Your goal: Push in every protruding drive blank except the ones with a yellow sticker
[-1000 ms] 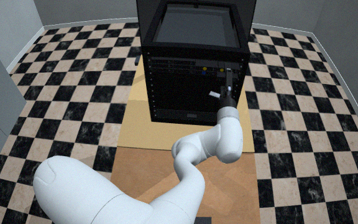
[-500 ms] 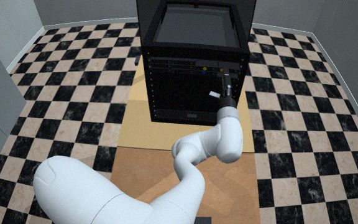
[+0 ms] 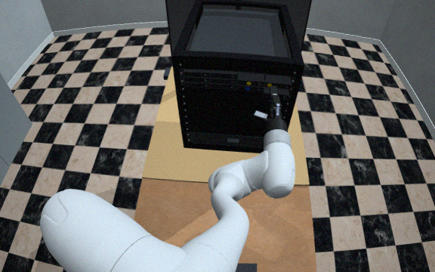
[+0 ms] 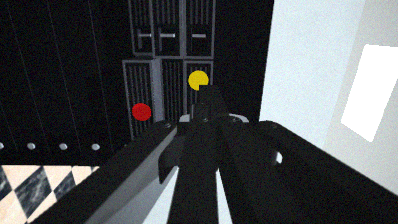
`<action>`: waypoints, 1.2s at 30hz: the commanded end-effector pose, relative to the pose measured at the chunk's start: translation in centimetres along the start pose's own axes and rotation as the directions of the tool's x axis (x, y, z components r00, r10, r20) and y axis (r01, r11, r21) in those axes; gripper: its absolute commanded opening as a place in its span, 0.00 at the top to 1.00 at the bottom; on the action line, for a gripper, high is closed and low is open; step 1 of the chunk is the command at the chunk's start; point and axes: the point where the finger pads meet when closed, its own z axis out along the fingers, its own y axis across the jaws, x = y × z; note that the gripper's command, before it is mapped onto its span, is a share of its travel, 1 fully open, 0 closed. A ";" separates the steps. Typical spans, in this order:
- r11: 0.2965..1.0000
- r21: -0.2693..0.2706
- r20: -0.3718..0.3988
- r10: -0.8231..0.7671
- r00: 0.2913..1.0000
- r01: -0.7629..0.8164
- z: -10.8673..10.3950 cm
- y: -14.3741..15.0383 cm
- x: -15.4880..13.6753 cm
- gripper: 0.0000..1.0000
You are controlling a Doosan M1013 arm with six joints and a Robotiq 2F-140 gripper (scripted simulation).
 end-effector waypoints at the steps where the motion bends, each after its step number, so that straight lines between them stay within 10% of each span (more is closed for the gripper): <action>1: 1.000 -0.001 0.000 0.000 1.000 0.000 0.0 0.1 0.0 0.90; 36: 1.000 -0.001 0.000 0.000 1.000 0.000 -2.4 -3.5 8.5 0.90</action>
